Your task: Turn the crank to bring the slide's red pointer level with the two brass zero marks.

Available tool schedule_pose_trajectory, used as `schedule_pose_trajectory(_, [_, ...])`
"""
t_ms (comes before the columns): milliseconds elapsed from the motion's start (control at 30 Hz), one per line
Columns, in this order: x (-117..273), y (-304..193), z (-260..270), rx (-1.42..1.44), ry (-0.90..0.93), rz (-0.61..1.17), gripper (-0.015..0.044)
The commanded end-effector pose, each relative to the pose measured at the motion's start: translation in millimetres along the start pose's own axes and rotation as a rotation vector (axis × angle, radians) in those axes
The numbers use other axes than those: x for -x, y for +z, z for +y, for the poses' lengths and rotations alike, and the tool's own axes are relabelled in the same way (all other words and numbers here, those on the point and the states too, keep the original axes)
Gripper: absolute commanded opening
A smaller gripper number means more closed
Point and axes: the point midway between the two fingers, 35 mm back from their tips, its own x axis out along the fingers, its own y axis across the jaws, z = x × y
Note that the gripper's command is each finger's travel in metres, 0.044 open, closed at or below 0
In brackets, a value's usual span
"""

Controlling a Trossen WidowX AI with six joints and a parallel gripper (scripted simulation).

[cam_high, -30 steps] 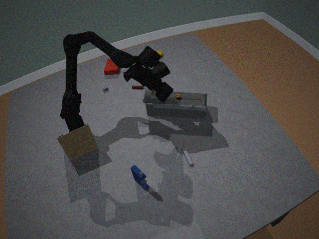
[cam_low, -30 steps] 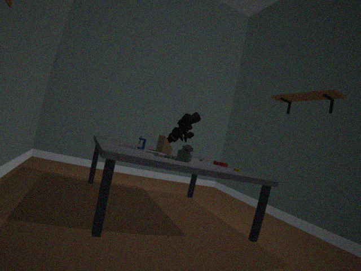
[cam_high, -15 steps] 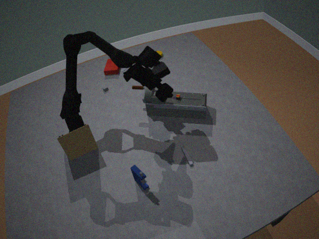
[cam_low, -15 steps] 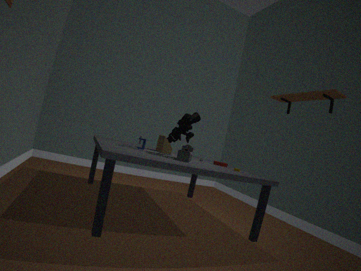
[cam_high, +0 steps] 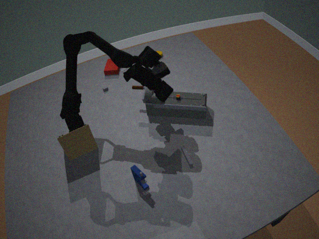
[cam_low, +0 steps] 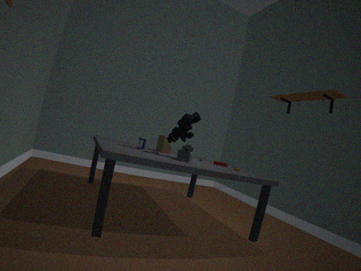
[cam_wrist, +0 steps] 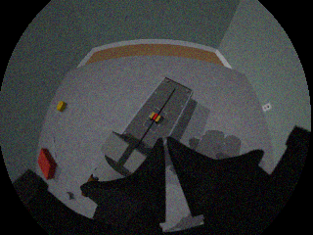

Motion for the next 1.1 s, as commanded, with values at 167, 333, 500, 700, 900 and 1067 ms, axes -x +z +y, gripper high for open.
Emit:
schedule_pose_trajectory(167, [0.0, 0.0, 0.1, 0.0, 0.0, 0.0, 0.0])
schedule_pose_trajectory(333, [0.0, 0.0, 0.1, 0.0, 0.0, 0.0, 0.0])
schedule_pose_trajectory(500, [0.0, 0.0, 0.1, 0.0, 0.0, 0.0, 0.0026])
schedule_pose_trajectory(700, [0.0, 0.0, 0.1, 0.0, 0.0, 0.0, 0.0184])
schedule_pose_trajectory(900, [0.0, 0.0, 0.1, 0.0, 0.0, 0.0, 0.0341])
schedule_pose_trajectory(1067, [0.0, 0.0, 0.1, 0.0, 0.0, 0.0, 0.044])
